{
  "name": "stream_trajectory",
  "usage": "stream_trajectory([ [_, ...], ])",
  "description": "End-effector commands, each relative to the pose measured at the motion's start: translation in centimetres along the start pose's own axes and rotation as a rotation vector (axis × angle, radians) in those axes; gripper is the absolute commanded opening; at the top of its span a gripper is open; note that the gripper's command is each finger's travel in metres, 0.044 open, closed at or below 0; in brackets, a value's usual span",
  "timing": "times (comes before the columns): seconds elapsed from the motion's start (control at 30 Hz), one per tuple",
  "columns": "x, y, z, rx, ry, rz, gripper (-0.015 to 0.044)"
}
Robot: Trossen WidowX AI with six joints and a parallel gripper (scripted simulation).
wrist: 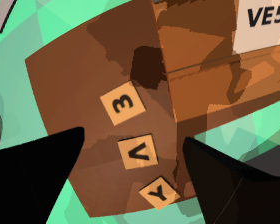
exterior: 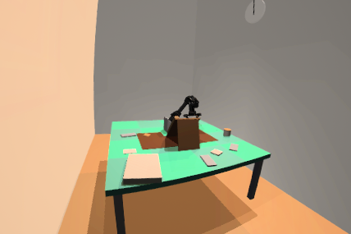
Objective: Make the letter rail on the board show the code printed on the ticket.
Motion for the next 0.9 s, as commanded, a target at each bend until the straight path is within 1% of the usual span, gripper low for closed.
stream_trajectory([
  [0.0,-0.5,-4.7,-4.0,0.047,-0.588,-0.141,0.034],
  [0.47,-0.9,-7.4,-7.4,0.015,-1.166,-0.245,0.034],
  [0.87,-0.9,-7.5,-7.4,0.012,-1.191,-0.249,0.034],
])
Point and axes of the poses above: the point midway between the two fingers, 35 mm back from their tips, its own y axis back along the fingers, its own x axis across the jaws, z = x × y, the point moved 6 cm from there along y, back along the fingers, and after that the axes turned 14 degrees about -y, right-handed, at the moved point
